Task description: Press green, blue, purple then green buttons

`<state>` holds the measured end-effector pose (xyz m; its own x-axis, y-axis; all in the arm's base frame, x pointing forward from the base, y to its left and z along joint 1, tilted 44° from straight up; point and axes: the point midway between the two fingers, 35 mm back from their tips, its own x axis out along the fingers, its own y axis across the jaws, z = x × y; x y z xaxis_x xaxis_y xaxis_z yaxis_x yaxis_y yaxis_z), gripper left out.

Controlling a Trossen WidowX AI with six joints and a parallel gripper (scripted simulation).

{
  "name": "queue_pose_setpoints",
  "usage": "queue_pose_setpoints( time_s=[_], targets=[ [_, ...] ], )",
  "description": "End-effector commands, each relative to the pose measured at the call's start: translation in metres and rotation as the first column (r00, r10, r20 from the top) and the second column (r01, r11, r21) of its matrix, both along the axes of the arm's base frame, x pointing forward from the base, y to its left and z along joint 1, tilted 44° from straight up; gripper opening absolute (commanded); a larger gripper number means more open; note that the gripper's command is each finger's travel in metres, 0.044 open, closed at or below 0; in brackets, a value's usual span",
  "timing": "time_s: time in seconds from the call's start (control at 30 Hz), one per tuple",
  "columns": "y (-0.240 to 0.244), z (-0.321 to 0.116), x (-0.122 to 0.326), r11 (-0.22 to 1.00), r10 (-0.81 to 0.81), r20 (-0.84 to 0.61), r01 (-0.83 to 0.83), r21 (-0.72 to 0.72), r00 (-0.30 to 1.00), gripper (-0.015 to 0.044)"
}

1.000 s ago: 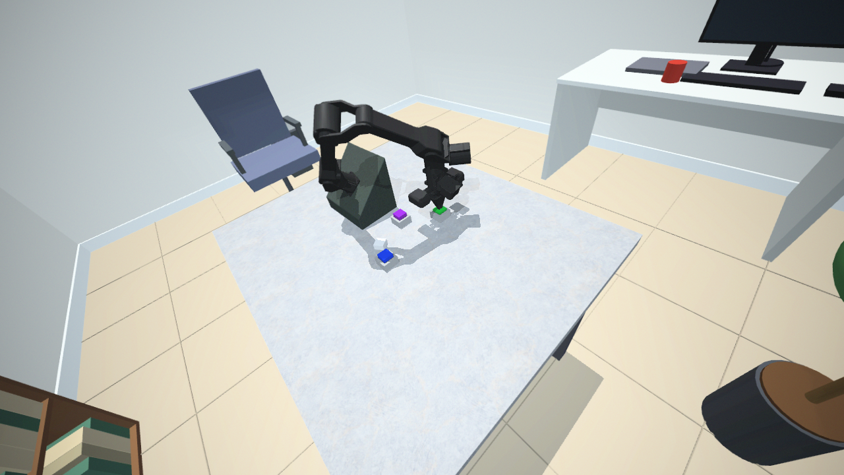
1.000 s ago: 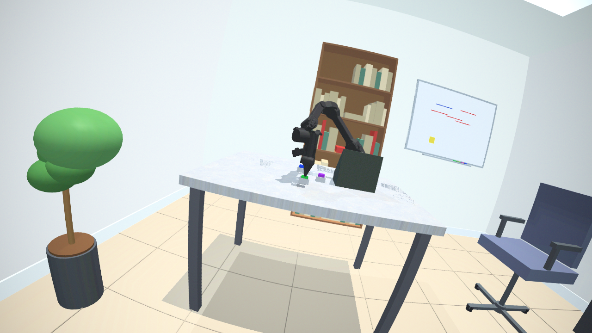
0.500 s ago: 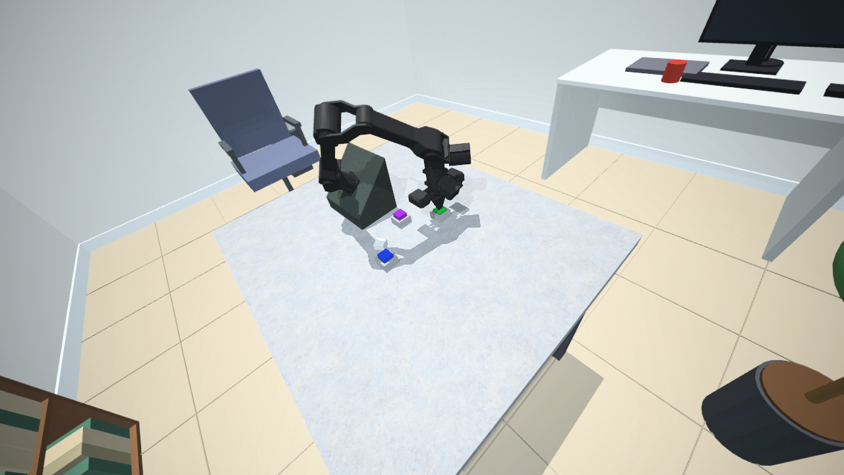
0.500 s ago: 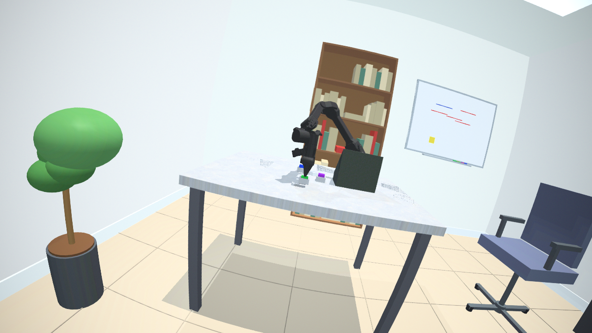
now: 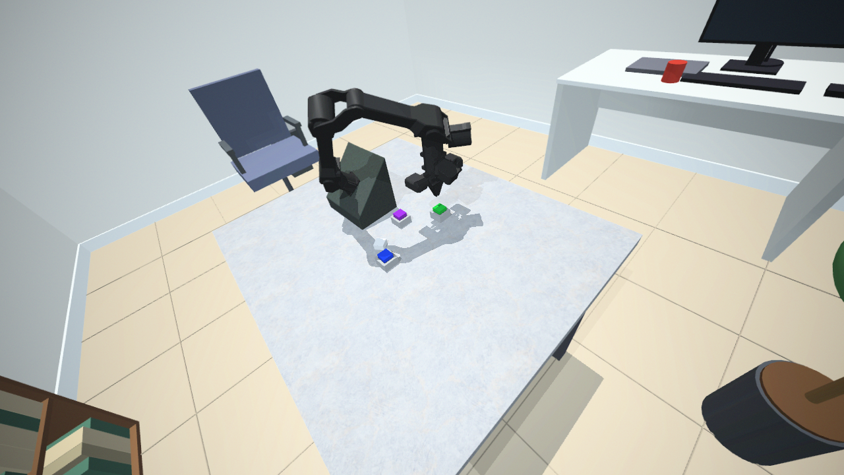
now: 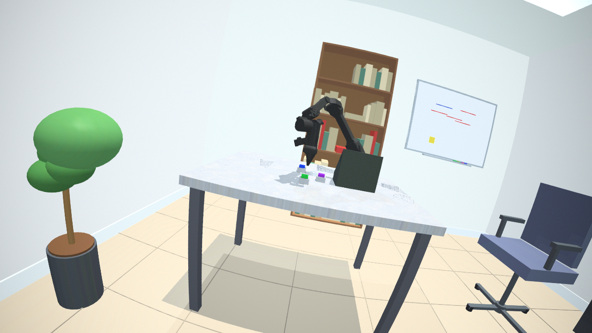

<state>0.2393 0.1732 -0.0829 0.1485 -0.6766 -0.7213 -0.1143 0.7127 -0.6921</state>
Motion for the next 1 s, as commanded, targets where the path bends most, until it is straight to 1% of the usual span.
queue_pose_setpoints(
  time_s=[0.0, 0.17, 0.23, 0.37, 0.47, 0.67, 0.87, 0.97],
  targets=[
    [0.028, 0.028, -0.006, 1.000, 0.007, 0.014, -0.008, 0.023, 1.000, 0.0020],
    [0.027, 0.030, -0.004, 1.000, 0.008, 0.014, -0.008, 0.024, 1.000, 0.0020],
    [0.016, 0.046, 0.008, 0.999, 0.010, 0.011, -0.010, 0.032, 1.000, 0.0020],
    [-0.028, 0.098, 0.038, 0.999, 0.015, 0.007, -0.016, 0.043, 1.000, 0.0020],
    [-0.062, 0.131, 0.049, 0.999, 0.016, 0.009, -0.017, 0.041, 1.000, 0.0020],
    [-0.138, 0.191, 0.052, 1.000, 0.009, 0.015, -0.009, 0.012, 1.000, 0.0020],
    [-0.144, 0.195, 0.051, 1.000, 0.008, 0.016, -0.008, 0.009, 1.000, 0.0020],
    [-0.159, 0.178, 0.056, 1.000, 0.008, 0.016, -0.008, 0.011, 1.000, 0.0020]
  ],
)
